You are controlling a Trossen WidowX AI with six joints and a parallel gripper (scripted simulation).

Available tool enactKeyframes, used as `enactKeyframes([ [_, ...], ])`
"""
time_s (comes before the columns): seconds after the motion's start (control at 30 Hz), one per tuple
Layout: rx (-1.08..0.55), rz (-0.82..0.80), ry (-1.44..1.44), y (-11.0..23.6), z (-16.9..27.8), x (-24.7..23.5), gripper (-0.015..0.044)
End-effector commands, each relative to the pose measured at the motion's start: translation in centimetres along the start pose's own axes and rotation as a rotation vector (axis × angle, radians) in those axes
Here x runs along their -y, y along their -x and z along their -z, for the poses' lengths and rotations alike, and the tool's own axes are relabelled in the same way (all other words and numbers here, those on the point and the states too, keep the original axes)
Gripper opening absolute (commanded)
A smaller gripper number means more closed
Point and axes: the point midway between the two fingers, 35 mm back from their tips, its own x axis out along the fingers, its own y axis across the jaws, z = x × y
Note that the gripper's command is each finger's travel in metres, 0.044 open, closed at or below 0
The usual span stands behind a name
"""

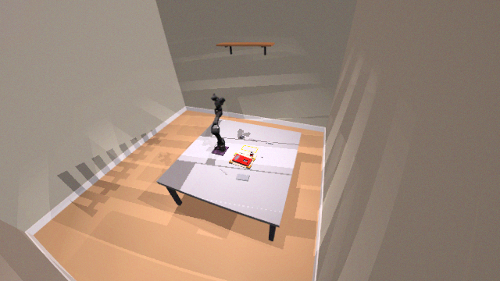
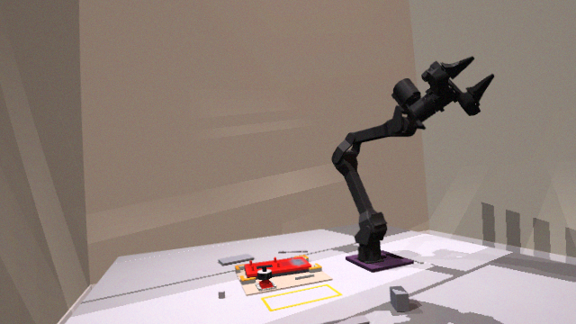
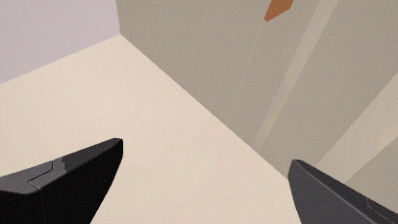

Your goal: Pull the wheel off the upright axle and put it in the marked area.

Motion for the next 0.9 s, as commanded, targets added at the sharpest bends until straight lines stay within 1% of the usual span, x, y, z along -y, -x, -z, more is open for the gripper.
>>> enactKeyframes([
  [0.0,0.004,0.004,0.000,0.0,-0.1,0.1,0.0374],
  [0.1,0.062,0.057,0.003,0.0,-1.9,1.7,0.0300],
  [0.3,0.141,0.206,0.068,0.4,-5.2,5.7,0.0300],
  [0.63,0.233,0.386,0.140,3.1,-10.0,10.3,0.0300],
  [0.87,0.320,0.592,0.214,6.2,-14.7,14.7,0.0300],
])
